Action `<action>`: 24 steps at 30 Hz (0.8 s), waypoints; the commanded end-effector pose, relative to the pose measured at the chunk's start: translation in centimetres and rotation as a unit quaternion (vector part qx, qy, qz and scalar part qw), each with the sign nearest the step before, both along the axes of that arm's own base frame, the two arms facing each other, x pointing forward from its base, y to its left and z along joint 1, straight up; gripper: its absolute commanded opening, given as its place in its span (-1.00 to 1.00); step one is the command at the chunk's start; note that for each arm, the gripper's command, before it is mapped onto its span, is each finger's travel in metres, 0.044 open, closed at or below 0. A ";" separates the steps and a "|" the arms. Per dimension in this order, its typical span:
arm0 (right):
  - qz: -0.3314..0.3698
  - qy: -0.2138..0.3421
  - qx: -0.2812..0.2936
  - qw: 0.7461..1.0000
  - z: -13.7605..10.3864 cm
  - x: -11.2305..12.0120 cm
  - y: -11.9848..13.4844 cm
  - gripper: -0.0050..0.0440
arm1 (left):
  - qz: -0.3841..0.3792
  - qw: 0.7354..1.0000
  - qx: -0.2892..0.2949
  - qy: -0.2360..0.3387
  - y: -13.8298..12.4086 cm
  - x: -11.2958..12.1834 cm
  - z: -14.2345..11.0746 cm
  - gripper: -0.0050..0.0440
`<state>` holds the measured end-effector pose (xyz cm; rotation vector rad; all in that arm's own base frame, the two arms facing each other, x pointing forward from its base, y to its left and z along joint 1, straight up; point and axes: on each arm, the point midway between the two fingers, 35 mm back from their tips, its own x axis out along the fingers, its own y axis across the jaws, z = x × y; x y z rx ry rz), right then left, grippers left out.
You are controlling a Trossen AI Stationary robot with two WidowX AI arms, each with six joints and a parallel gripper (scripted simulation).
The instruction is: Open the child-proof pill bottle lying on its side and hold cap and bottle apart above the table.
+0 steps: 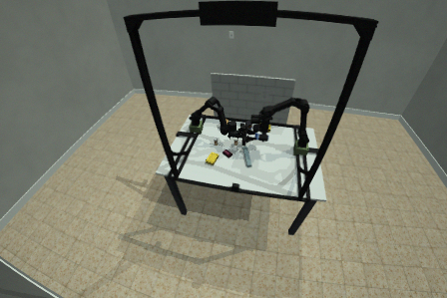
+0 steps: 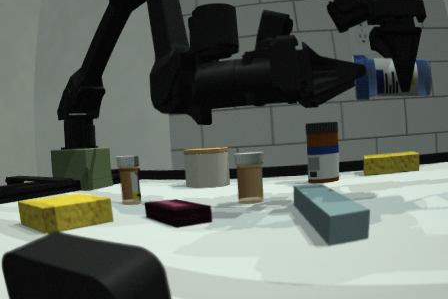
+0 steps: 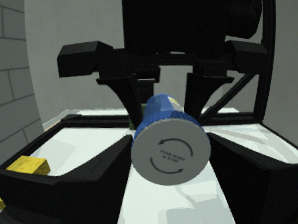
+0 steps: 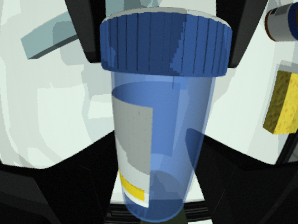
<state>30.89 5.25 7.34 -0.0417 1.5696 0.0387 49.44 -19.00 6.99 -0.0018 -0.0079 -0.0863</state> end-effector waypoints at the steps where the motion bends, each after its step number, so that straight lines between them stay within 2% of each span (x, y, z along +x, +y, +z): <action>1: -0.001 0.000 0.001 1.000 0.0 0.0 0.0 -0.80 | -0.001 1.000 0.001 0.004 0.0 0.1 -0.3 -0.12; 7: -0.001 0.000 0.001 1.000 0.0 0.0 0.0 -0.80 | -0.001 1.000 0.001 0.004 -0.1 1.2 -0.3 -0.71; 9: -0.001 0.000 0.001 1.000 0.0 0.0 0.0 -0.80 | -0.001 1.000 0.001 0.004 -0.1 1.2 -0.3 -0.71; 10: -0.001 0.000 0.001 1.000 0.0 0.0 0.0 -0.80 | -0.001 1.000 0.001 0.004 -0.1 1.4 -0.3 -0.80; 24: -0.001 0.000 0.001 1.000 0.0 0.0 0.0 -0.80 | -0.001 1.000 0.001 0.004 -0.1 1.6 -0.3 -0.80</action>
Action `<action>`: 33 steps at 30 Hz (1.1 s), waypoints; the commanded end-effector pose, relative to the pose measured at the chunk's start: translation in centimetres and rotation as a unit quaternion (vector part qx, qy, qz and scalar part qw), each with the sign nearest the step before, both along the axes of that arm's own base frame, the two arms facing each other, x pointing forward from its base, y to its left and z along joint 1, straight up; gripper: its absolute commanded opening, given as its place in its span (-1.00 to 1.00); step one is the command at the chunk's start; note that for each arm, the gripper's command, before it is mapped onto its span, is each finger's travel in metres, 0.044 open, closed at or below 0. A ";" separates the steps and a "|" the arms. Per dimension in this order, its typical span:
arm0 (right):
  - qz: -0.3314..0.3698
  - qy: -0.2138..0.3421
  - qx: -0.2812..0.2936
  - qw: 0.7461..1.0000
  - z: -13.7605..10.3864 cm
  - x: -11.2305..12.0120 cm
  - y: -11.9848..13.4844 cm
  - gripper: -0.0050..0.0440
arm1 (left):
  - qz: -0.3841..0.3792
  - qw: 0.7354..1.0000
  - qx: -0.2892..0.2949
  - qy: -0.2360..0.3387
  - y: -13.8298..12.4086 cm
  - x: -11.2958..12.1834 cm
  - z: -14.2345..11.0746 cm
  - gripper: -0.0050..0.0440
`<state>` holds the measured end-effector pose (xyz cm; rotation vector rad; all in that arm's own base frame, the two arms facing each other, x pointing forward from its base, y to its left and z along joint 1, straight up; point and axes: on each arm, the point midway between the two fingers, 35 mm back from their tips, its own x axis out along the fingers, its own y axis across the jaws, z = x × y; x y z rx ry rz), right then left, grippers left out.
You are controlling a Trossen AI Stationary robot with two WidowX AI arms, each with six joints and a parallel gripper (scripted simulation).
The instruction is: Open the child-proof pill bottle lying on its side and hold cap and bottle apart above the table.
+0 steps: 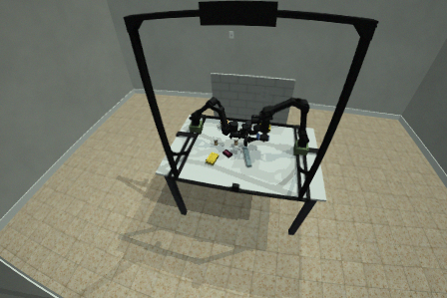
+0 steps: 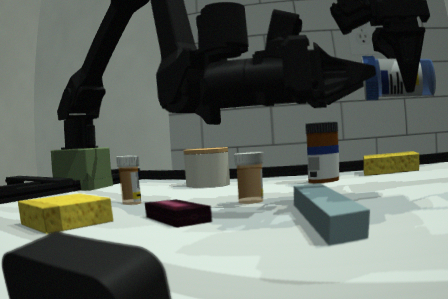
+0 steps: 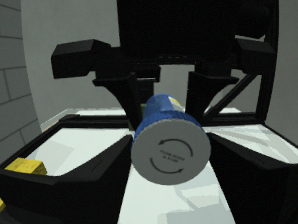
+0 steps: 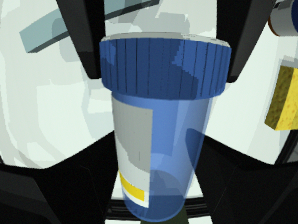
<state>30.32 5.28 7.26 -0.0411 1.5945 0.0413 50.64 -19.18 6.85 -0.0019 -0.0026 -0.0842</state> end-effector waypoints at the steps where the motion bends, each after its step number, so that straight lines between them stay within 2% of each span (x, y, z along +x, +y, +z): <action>1: -0.001 -0.012 0.000 1.000 0.1 0.6 0.0 -0.80 | -0.002 1.000 0.001 0.001 0.1 0.4 -0.2 -0.80; 8: -0.001 -0.012 0.000 1.000 0.1 0.6 0.0 -0.80 | -0.002 1.000 0.001 0.001 0.1 0.4 -0.2 -0.80; 11: -0.001 -0.012 0.000 1.000 0.1 0.6 0.0 -0.80 | -0.002 1.000 -0.017 0.003 0.1 0.4 -0.2 -0.80; 17: -0.001 -0.012 0.000 1.000 0.1 0.6 0.0 -0.80 | -0.002 0.993 -0.114 0.011 0.1 0.4 -0.2 -0.80; 19: -0.001 -0.012 0.000 1.000 0.1 0.6 0.0 -0.80 | -0.002 0.993 -0.114 0.011 0.1 0.4 -0.2 -0.80; 22: -0.001 -0.012 0.000 1.000 0.1 0.6 0.0 -0.80 | -0.002 0.986 -0.168 0.016 0.1 0.4 -0.2 -0.80; 33: -0.001 -0.012 0.000 1.000 0.1 0.6 0.0 -0.80 | -0.002 0.933 -0.359 0.032 0.0 0.5 -0.2 -0.80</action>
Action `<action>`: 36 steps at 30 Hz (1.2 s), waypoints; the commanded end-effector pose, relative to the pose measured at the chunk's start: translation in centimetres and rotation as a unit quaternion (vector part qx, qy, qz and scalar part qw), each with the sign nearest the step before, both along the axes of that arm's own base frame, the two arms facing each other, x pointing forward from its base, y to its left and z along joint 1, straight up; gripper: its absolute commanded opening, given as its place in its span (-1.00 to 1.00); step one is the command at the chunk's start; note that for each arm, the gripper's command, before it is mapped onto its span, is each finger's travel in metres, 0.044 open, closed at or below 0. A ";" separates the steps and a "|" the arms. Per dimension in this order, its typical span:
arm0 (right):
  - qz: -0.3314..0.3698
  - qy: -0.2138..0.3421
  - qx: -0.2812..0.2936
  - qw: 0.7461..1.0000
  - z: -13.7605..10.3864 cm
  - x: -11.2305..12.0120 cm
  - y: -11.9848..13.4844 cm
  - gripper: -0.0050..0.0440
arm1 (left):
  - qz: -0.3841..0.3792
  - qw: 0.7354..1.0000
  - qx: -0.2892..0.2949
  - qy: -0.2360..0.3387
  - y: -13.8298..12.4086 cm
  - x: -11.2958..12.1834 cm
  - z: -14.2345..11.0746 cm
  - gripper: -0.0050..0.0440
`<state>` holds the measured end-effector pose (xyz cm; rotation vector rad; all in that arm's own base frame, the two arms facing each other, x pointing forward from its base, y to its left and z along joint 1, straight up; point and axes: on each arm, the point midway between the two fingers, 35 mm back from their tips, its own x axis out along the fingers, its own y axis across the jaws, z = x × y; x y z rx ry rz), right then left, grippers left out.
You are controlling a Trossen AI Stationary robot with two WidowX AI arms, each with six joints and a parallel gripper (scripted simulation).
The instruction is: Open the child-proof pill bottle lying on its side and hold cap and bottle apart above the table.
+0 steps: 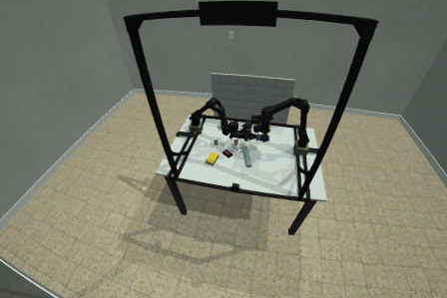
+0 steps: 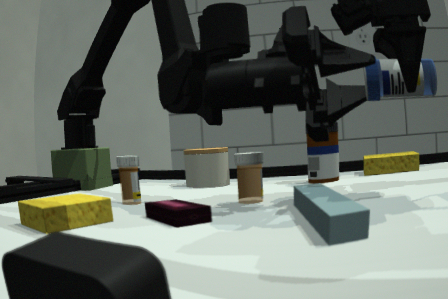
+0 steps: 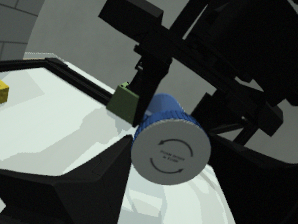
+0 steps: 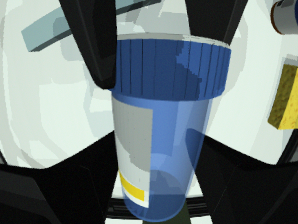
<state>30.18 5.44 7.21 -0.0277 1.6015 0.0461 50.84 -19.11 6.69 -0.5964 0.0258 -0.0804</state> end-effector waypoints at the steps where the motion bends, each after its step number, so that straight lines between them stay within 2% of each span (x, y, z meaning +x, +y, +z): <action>1: 0.001 -0.016 -0.005 1.000 0.2 0.7 -0.1 -0.80 | -0.002 0.996 -0.089 0.007 0.0 0.3 0.0 -0.80; 3: 0.001 -0.016 -0.005 1.000 0.2 0.7 -0.1 -0.80 | -0.002 0.996 -0.089 0.007 0.0 0.3 0.0 -0.80; 10: 0.001 -0.016 -0.005 1.000 0.2 0.7 -0.1 -0.80 | -0.002 0.977 -0.214 0.018 0.0 0.3 0.0 -0.80; 18: 0.001 -0.016 -0.005 1.000 0.2 0.7 -0.1 -0.80 | -0.002 0.935 -0.353 0.030 0.0 0.4 -0.1 -0.80; 20: 0.001 -0.016 -0.005 1.000 0.2 0.7 -0.1 -0.80 | -0.002 0.935 -0.353 0.030 0.0 0.4 -0.1 -0.80; 27: 0.001 -0.016 -0.005 1.000 0.2 0.7 -0.1 -0.80 | -0.002 0.883 -0.468 0.040 -0.1 0.4 -0.1 -0.80; 35: 0.001 -0.016 -0.005 1.000 0.2 0.7 -0.1 -0.80 | -0.001 0.805 -0.591 0.050 -0.1 0.5 -0.1 -0.80; 36: 0.001 -0.016 -0.005 1.000 0.2 0.7 -0.1 -0.80 | -0.001 0.805 -0.591 0.050 -0.1 0.5 -0.1 -0.80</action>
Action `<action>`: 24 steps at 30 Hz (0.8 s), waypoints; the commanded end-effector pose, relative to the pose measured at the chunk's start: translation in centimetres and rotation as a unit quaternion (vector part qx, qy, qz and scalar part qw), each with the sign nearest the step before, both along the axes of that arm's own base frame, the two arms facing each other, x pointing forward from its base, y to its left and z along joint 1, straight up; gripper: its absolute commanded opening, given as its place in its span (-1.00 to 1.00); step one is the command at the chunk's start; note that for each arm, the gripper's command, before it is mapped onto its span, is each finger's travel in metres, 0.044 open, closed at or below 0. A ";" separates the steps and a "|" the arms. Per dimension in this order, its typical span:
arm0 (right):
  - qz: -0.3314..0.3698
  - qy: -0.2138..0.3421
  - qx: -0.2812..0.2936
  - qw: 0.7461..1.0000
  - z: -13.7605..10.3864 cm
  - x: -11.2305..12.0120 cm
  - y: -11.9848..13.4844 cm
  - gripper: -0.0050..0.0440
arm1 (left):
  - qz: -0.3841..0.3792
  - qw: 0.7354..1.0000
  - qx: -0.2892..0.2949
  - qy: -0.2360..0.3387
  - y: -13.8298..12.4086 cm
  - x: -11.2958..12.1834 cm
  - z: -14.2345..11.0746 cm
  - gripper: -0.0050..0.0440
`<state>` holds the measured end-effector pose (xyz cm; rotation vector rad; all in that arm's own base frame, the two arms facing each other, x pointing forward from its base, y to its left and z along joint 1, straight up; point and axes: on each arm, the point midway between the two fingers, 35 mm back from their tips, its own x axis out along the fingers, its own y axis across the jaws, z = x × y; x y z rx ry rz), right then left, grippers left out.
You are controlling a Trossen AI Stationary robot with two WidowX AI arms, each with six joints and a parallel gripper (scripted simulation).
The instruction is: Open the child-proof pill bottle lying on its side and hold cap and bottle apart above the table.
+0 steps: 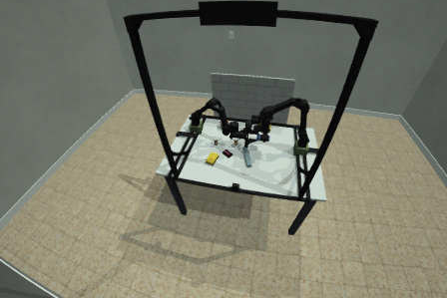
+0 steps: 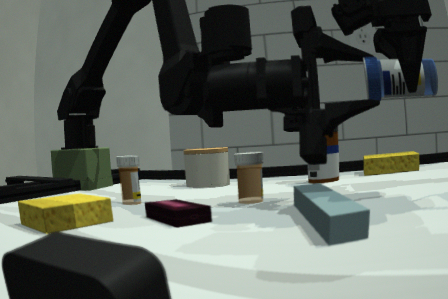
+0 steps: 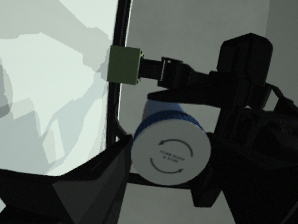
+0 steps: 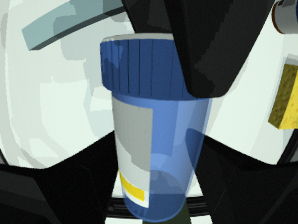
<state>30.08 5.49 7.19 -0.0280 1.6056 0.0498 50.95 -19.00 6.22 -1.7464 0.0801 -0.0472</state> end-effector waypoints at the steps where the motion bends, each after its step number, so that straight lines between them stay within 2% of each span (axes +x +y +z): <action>1: 0.000 -0.018 -0.006 1.000 0.2 0.8 -0.2 -0.80 | -0.003 0.998 -0.059 -0.002 -0.2 0.3 0.4 -0.80; 4: 0.000 -0.018 -0.006 1.000 0.2 0.8 -0.2 -0.80 | -0.003 0.996 -0.086 0.001 -0.2 0.4 0.4 -0.80; 18: 0.000 -0.018 -0.006 1.000 0.2 0.8 -0.2 -0.80 | -0.003 0.996 -0.086 0.001 -0.2 0.3 0.4 -0.80; 24: 0.000 -0.018 -0.006 1.000 0.2 0.8 -0.2 -0.80 | -0.003 0.996 -0.086 0.001 -0.1 -1.2 0.4 -0.80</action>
